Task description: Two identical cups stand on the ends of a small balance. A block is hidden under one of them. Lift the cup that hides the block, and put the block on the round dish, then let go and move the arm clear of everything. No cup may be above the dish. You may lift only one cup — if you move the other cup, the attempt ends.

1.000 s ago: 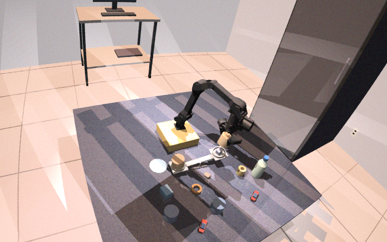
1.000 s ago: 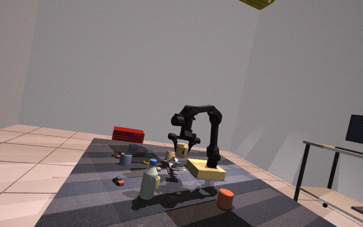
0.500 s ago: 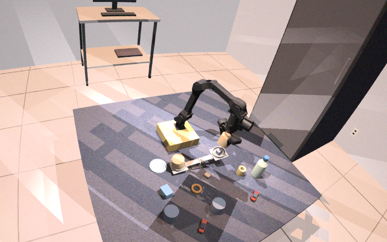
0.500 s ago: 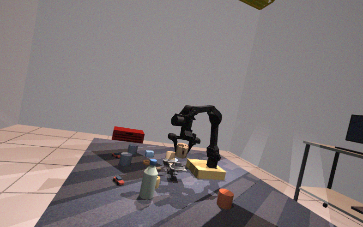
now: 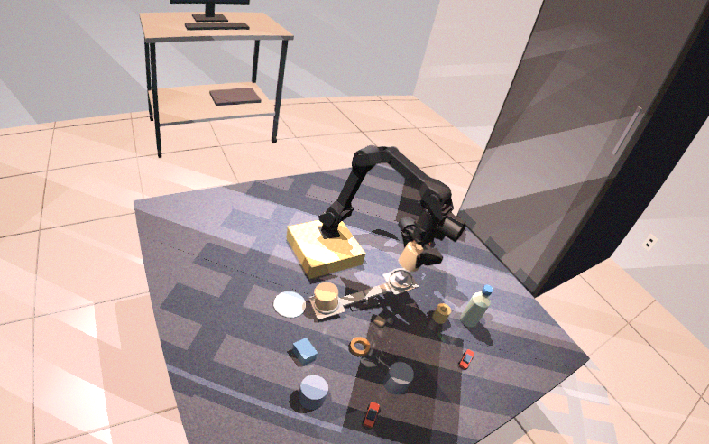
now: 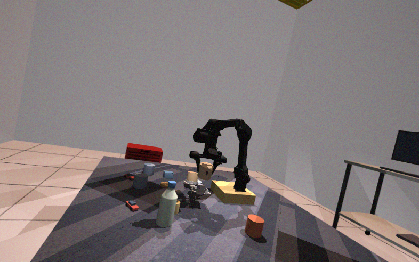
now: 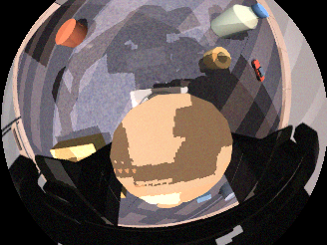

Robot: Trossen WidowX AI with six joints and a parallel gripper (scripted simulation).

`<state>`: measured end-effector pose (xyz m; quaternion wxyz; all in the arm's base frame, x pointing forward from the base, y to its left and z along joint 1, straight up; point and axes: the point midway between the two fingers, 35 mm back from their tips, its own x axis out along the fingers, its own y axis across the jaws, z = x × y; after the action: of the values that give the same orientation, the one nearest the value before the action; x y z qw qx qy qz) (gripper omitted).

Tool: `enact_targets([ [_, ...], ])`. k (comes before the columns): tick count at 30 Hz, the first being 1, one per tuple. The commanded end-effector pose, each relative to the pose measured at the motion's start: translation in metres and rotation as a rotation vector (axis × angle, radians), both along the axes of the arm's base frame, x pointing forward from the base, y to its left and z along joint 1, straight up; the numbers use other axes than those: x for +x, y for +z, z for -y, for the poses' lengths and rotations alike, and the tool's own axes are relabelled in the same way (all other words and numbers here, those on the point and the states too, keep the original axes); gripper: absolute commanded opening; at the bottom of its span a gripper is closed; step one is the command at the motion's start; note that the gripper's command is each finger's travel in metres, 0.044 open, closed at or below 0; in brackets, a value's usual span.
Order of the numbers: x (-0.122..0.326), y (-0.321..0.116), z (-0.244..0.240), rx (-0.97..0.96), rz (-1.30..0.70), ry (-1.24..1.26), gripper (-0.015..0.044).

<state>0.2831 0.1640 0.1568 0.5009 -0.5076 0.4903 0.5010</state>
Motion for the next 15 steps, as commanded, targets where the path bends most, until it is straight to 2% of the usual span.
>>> enact_targets([
  [1,0.000,0.000,0.000,0.001,0.002,0.000,0.0000],
  [8,-0.001,-0.002,-0.003,0.000,0.002,0.005,0.0000],
  [15,-0.015,-0.019,-0.026,-0.010,0.003,0.046,0.0000],
])
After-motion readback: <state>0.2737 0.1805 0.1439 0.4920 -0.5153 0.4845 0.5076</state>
